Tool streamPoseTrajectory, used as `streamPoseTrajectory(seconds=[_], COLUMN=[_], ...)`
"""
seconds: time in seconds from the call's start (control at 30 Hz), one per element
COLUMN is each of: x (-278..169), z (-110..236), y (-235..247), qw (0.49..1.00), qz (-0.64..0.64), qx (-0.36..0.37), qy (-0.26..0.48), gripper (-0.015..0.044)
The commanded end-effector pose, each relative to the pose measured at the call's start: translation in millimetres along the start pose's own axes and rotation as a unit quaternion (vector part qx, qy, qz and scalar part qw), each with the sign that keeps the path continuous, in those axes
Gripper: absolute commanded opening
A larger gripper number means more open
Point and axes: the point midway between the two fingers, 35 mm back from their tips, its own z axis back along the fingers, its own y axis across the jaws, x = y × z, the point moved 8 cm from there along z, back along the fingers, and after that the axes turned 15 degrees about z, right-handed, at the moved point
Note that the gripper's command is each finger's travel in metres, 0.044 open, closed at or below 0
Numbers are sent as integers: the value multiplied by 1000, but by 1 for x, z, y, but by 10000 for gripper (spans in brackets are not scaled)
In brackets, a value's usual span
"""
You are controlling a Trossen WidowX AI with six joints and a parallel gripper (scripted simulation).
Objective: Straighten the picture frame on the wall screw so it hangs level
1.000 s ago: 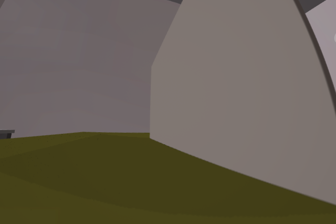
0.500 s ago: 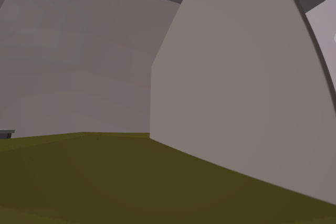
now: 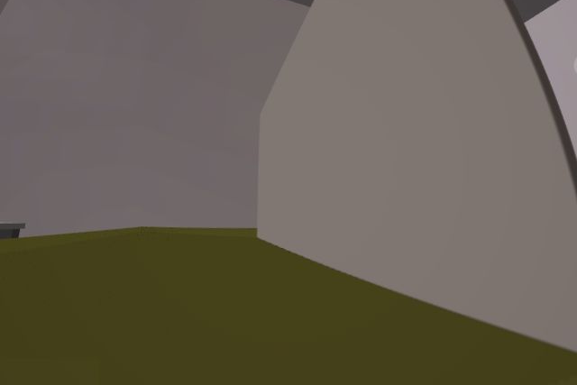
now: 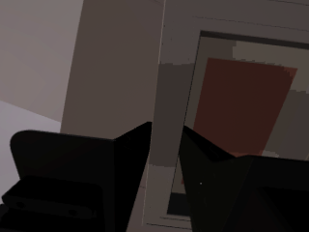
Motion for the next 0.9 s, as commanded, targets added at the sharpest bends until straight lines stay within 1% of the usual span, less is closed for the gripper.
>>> streamPoseTrajectory(seconds=[0.0,0.87], x=[0,1], z=[0,0], y=[5,3], qw=[1000,1000], qz=[1,1], qx=[7,7], qy=[-1,-1], gripper=[0,0])
